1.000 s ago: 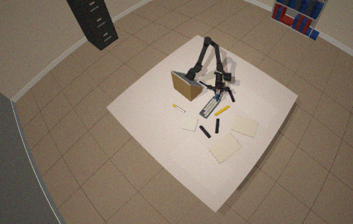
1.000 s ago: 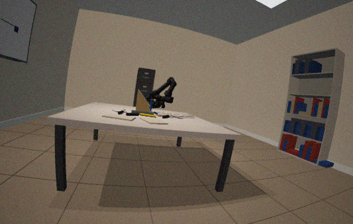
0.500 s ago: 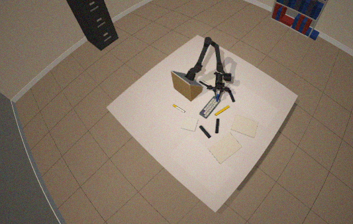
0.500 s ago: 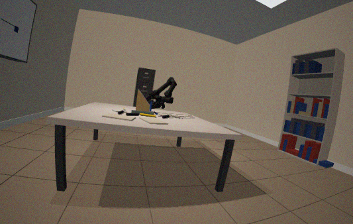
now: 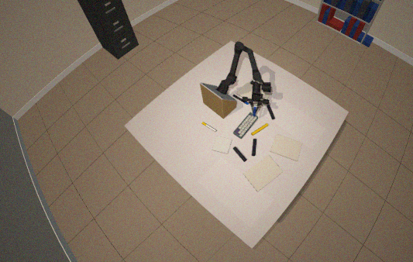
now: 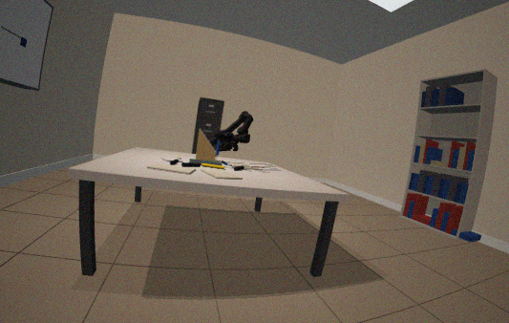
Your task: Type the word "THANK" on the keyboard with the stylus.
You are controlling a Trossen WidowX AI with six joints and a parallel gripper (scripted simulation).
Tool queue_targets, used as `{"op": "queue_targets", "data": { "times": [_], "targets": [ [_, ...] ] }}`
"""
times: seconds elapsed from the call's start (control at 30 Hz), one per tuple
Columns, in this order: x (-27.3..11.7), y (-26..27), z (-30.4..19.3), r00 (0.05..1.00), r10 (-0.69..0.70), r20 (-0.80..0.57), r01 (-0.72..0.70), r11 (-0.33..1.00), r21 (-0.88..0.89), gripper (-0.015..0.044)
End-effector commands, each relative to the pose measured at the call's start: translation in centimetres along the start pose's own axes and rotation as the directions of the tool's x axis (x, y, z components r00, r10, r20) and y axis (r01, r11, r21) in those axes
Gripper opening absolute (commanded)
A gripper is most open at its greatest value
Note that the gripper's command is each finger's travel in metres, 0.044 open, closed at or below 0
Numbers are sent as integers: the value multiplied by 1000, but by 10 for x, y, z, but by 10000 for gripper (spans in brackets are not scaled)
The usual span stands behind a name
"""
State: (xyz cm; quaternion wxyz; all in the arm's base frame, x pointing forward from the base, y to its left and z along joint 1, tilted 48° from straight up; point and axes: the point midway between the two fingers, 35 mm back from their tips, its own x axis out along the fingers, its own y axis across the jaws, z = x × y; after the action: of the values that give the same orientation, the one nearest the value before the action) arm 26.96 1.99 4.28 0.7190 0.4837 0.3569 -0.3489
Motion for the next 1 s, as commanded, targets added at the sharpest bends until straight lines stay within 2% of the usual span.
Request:
{"op": "queue_targets", "data": {
  "times": [0.0, 0.1, 0.2, 0.7, 0.97],
  "targets": [
    [0, 0, 0, 1000, 0, 0, 0, 1000, 0, 85],
    [0, 0, 0, 1000, 0, 0, 0, 1000, 0, 65],
    [4, -2, 2, 1000, -1, -1, 1, 1000, 0, 0],
    [53, -33, 36, 1000, 0, -2, 0, 1000, -6, 0],
    [59, -38, 34, 1000, 2, -1, -2, 1000, -7, 0]
  ]
}}
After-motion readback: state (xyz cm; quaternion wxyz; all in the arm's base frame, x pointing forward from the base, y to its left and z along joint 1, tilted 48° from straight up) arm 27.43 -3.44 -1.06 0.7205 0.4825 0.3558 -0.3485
